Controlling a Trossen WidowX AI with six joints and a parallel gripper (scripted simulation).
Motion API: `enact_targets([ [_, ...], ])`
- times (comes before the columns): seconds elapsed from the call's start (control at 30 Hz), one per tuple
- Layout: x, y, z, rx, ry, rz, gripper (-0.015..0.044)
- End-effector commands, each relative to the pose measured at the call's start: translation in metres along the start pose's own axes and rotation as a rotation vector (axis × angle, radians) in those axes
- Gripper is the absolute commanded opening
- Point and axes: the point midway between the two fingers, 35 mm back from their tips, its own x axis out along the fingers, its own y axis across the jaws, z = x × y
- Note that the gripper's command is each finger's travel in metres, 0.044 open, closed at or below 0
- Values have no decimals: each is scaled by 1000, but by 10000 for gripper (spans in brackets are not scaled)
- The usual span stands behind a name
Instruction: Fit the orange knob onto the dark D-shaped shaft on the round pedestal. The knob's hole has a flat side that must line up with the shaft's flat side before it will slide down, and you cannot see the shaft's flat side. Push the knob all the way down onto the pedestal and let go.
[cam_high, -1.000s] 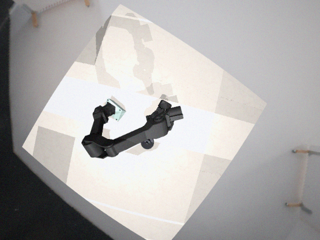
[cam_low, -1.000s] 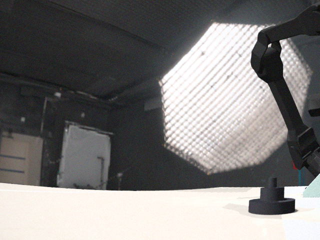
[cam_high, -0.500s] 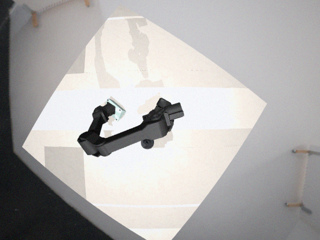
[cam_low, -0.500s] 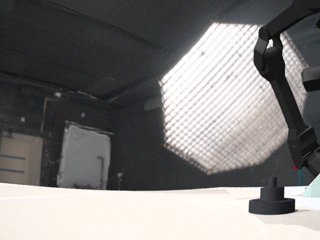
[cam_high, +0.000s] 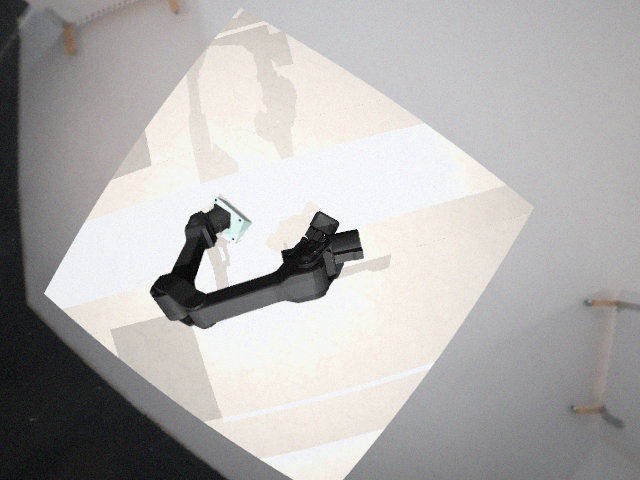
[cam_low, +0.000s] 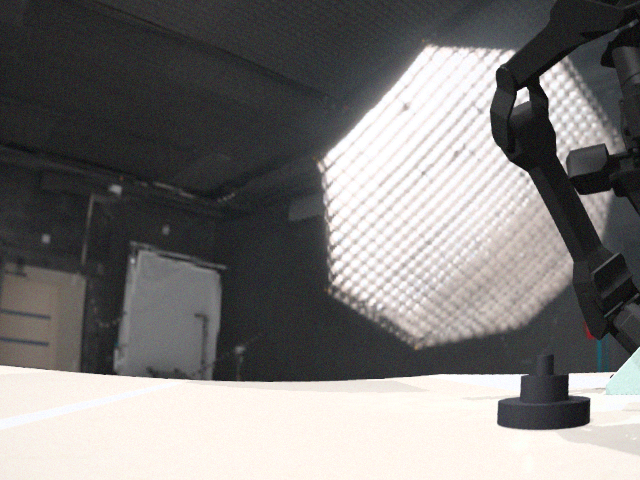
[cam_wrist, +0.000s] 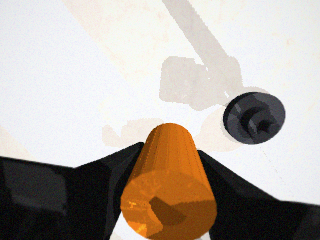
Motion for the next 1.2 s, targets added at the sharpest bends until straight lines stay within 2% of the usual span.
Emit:
enact_targets([
  [0.0,1,-12,3,-7,-11,5,0],
  [1.17,36,-120,10,9,-14,-19,0],
])
